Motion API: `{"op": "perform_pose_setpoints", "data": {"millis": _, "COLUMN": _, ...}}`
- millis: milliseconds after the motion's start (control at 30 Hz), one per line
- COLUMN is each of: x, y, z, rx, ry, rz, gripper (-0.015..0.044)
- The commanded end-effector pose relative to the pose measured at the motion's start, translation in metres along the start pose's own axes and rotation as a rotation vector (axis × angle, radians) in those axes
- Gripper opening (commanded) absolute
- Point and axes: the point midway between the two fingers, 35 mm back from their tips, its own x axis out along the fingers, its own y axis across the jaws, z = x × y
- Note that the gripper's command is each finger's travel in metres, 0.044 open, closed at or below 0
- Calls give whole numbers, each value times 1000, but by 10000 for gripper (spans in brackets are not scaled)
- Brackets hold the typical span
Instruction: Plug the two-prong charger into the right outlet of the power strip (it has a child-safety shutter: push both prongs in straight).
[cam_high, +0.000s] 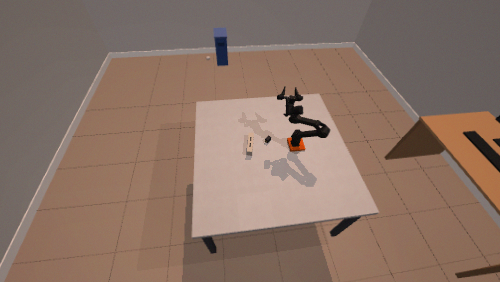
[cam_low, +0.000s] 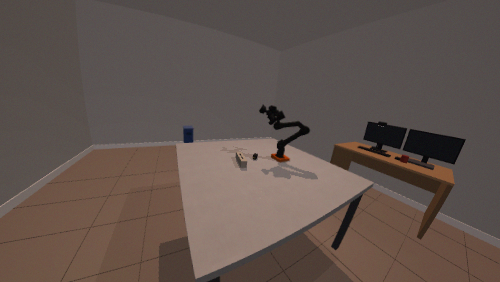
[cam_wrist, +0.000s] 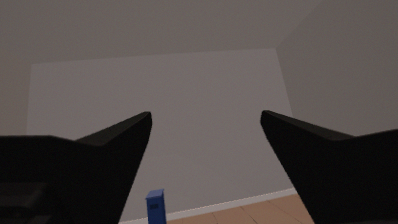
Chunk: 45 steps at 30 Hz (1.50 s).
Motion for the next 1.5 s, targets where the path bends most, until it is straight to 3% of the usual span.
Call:
{"op": "perform_pose_setpoints", "data": {"millis": 0, "x": 0, "y": 1, "z": 0, "rx": -4, "ry": 2, "rz": 3, "gripper": 426}}
{"op": "perform_pose_setpoints", "data": {"millis": 667, "x": -12, "y": 103, "z": -70, "rx": -428, "ry": 213, "rz": 443, "gripper": 440}}
{"op": "perform_pose_setpoints", "data": {"millis": 1467, "x": -97, "y": 176, "z": -165, "rx": -859, "ry": 455, "rz": 1061, "gripper": 440}}
